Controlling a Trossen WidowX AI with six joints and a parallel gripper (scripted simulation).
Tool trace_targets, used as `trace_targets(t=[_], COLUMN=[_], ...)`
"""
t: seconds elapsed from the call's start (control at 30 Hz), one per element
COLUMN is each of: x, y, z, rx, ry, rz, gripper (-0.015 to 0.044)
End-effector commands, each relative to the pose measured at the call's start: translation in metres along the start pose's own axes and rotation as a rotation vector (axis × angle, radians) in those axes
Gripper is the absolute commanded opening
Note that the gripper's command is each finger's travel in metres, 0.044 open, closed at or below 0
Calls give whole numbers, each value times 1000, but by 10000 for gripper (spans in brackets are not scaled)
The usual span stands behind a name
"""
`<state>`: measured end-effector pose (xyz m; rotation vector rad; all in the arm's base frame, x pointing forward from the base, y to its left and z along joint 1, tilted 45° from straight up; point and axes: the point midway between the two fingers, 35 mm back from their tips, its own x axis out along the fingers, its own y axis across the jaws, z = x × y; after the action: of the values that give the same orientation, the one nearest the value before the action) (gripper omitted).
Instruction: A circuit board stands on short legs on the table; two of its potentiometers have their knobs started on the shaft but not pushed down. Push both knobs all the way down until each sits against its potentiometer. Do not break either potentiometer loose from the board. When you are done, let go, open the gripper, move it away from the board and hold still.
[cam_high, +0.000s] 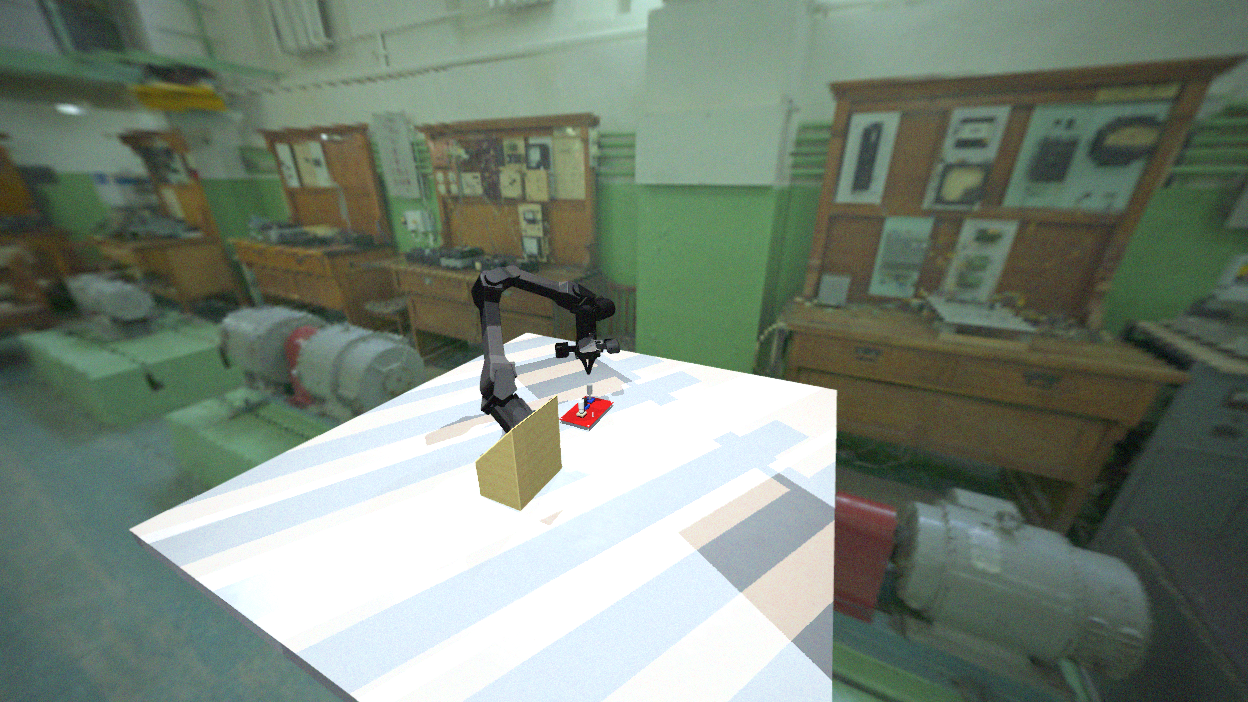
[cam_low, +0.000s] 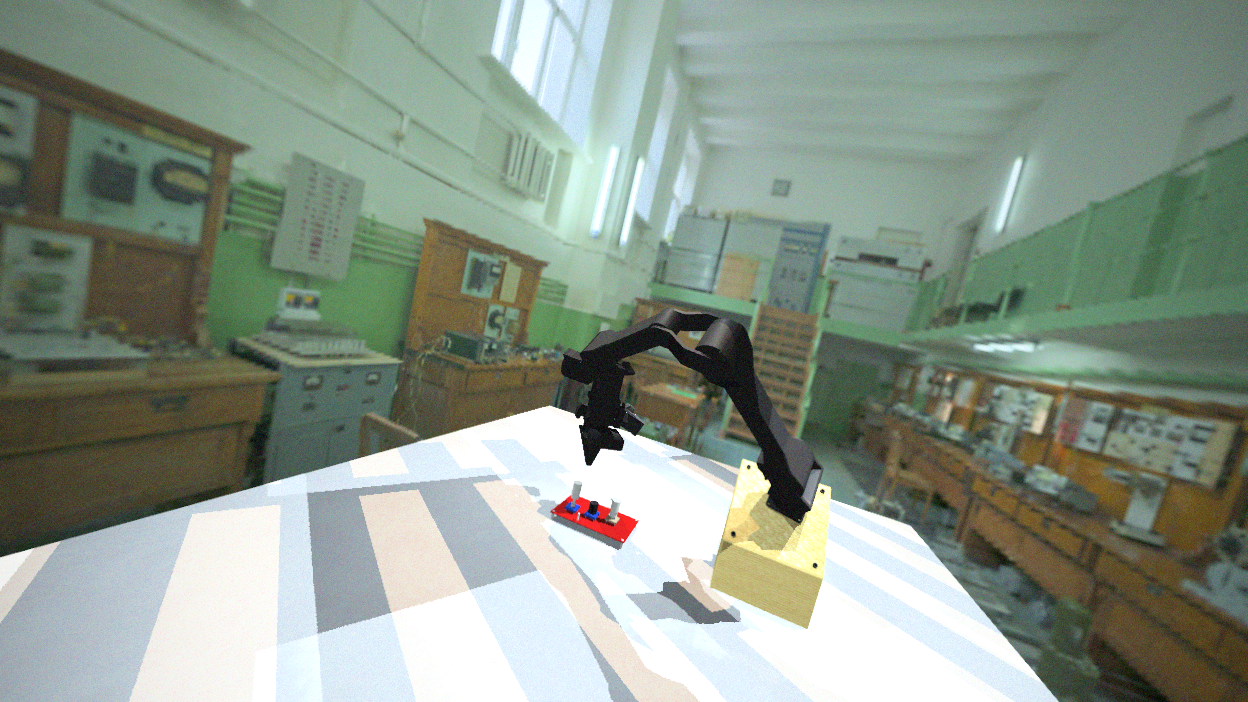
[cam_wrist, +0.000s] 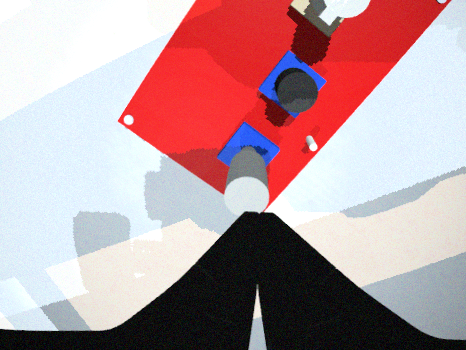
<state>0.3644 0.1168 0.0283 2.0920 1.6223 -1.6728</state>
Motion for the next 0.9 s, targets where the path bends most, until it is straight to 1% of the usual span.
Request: trace_targets(t=[0.0, 0.37, 0.57, 0.7, 0.87], x=[-1, -5, -5, 15, 15], y=[2, 4, 4, 4, 4], z=[-3, -11, -11, -11, -11], rx=[141, 498, 504, 504, 504], ry=[2, -1, -1, -1, -1], rz=[-9, -16, -16, -16, -16], gripper=[0, 0, 0, 0, 0])
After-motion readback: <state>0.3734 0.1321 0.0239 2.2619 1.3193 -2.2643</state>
